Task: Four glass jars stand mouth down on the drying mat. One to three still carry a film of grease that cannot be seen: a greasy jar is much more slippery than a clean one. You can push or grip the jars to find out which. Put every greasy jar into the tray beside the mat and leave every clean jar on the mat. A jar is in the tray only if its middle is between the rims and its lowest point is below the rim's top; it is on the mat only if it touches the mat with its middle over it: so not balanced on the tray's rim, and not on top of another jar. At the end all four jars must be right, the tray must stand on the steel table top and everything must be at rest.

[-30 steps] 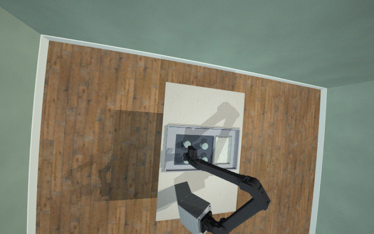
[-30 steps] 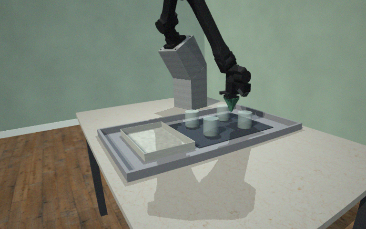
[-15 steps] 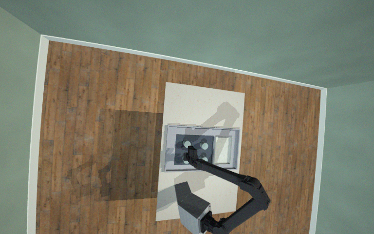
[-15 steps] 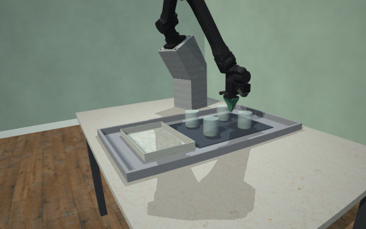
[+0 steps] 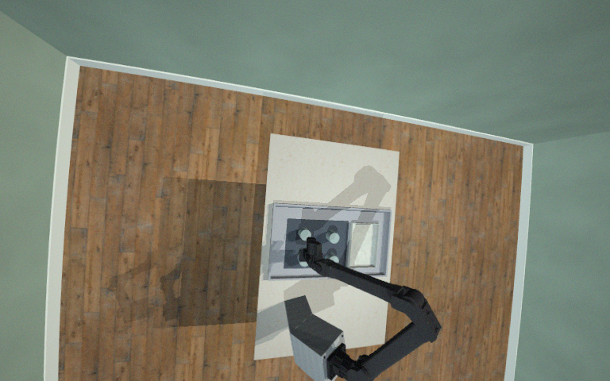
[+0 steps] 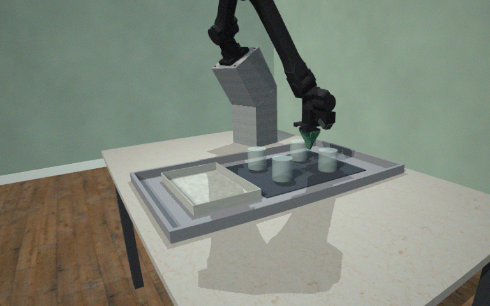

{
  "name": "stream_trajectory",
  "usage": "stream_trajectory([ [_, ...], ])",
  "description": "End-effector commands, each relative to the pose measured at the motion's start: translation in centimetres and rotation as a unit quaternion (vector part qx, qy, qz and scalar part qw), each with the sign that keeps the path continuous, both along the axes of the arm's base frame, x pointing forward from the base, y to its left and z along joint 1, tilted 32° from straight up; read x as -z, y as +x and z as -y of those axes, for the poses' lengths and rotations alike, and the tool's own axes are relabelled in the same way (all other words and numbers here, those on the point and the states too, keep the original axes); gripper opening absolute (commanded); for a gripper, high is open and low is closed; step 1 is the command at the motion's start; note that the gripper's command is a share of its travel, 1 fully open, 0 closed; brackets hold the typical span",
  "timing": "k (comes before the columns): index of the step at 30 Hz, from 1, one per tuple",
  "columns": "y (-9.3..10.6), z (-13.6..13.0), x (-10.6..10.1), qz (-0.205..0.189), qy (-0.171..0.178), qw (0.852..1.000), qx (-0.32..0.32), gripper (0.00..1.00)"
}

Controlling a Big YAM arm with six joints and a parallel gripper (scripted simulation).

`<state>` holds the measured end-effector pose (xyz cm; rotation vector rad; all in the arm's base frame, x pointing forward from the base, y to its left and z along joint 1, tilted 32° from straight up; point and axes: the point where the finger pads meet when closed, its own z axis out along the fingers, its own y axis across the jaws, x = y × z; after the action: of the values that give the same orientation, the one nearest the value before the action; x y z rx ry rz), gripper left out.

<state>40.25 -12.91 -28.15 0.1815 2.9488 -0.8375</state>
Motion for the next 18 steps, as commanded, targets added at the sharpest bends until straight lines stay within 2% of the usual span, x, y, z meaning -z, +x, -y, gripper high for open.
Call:
stream_trajectory([
  [1,0.46,0.52,-0.13,0.009,0.0,1.0,0.001,0.0],
  [18,0.26,0.5,-0.1,0.009,0.0,1.0,0.001,0.0],
])
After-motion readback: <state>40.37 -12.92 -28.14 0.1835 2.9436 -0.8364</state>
